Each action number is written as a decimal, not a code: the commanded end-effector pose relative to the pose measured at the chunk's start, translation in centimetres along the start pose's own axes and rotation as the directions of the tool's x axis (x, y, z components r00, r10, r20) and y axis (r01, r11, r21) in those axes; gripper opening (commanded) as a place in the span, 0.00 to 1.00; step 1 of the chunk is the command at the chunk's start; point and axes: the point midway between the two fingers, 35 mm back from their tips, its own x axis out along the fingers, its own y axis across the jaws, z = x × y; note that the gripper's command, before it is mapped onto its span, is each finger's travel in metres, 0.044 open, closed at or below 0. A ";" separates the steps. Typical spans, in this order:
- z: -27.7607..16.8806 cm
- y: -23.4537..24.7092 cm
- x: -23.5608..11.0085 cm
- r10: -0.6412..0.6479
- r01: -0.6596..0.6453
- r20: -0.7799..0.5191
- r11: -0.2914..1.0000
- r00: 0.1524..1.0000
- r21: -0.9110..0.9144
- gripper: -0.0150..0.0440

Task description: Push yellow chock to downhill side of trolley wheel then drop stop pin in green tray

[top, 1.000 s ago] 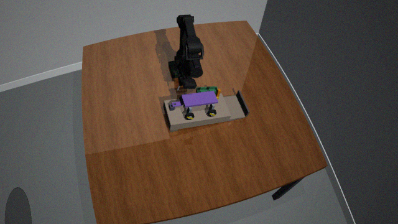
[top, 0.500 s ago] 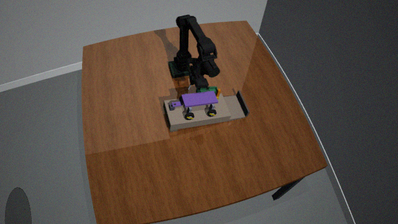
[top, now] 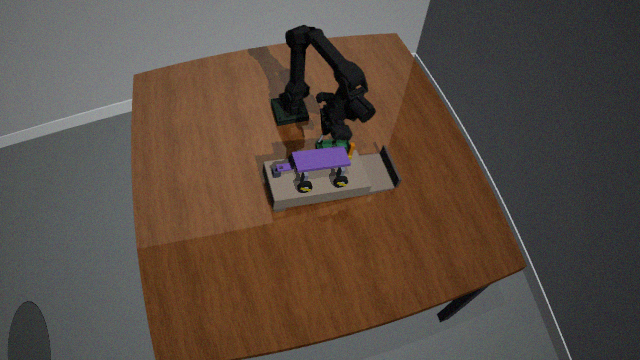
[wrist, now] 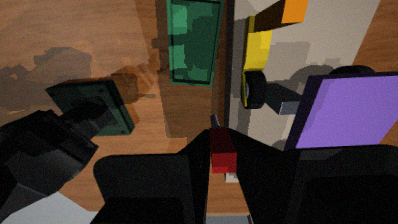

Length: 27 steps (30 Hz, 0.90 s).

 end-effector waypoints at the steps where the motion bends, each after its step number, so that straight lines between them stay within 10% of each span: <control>1: 1.4 0.1 -0.3 -0.002 0.002 0.006 1.000 1.000 0.004 0.25; 27: 5.3 0.4 -0.8 -0.012 0.038 0.080 0.945 0.997 -0.325 0.25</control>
